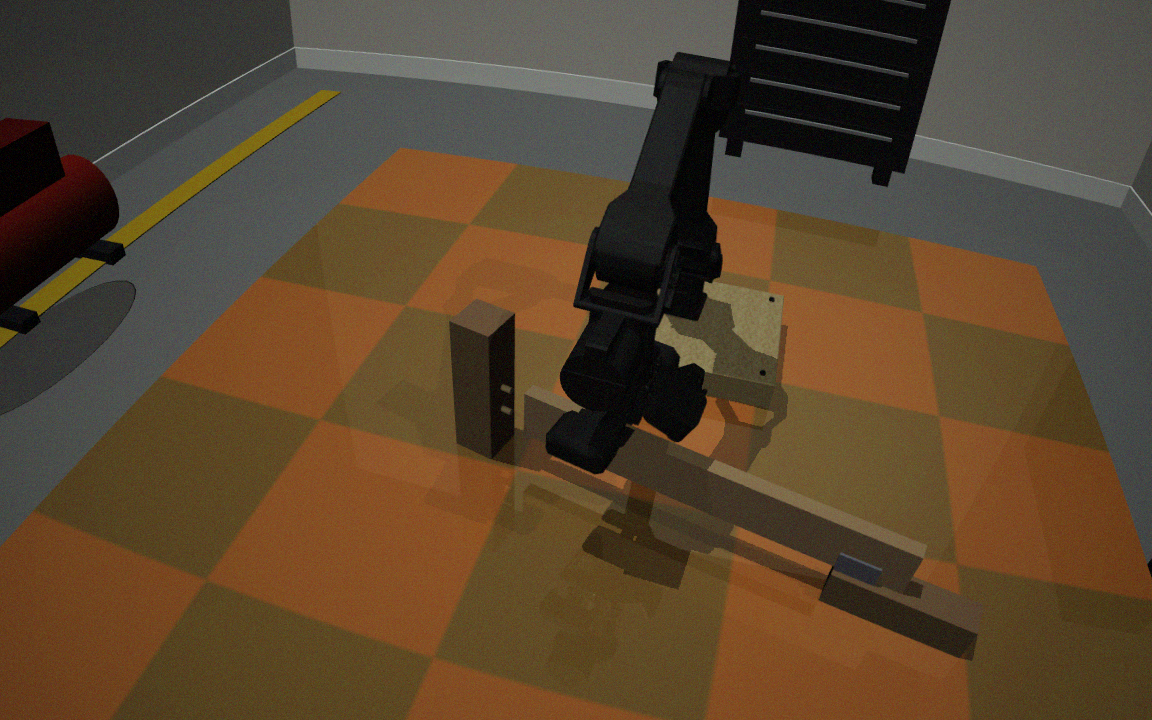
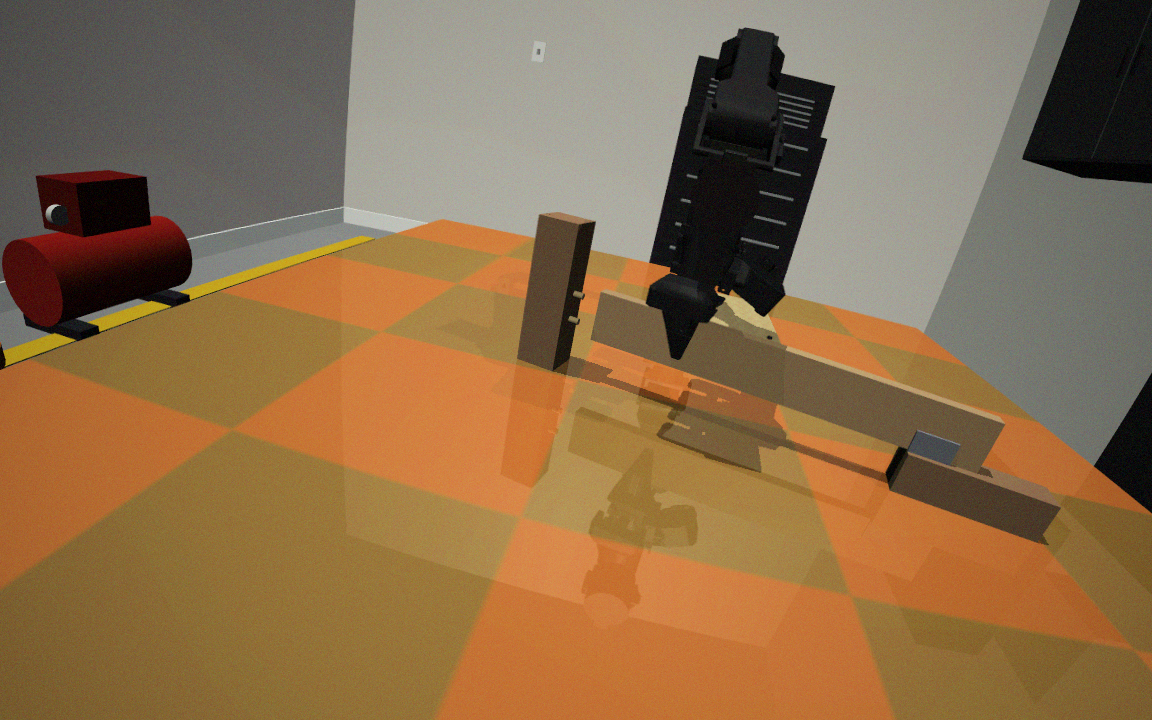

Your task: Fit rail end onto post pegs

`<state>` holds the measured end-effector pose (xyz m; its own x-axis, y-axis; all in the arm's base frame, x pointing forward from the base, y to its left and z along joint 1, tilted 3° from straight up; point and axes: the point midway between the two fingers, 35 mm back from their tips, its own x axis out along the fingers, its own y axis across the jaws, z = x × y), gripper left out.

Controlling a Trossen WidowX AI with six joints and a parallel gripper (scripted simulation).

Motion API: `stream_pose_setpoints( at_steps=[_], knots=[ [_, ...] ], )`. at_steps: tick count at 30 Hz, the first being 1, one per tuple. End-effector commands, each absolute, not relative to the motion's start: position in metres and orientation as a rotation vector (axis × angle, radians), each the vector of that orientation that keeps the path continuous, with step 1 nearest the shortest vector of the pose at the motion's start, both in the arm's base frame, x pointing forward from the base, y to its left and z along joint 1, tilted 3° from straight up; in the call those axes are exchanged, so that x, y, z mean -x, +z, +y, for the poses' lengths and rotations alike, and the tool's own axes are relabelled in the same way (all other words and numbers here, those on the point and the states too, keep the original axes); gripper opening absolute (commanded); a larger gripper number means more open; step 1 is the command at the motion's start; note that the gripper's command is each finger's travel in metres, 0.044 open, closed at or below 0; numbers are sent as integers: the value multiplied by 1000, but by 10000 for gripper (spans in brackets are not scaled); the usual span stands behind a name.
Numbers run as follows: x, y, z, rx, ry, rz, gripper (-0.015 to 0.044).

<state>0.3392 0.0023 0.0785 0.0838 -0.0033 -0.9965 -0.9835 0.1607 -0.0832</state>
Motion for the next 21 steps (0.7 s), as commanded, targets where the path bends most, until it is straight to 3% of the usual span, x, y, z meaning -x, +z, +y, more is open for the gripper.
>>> stream_pose_setpoints(
  at_steps=[1, 21],
  knots=[
    [-340, 78, 3, 1122, 1029, 1212, 0],
    [-338, 77, -3, 1122, 1029, 1212, 0]
  ],
)
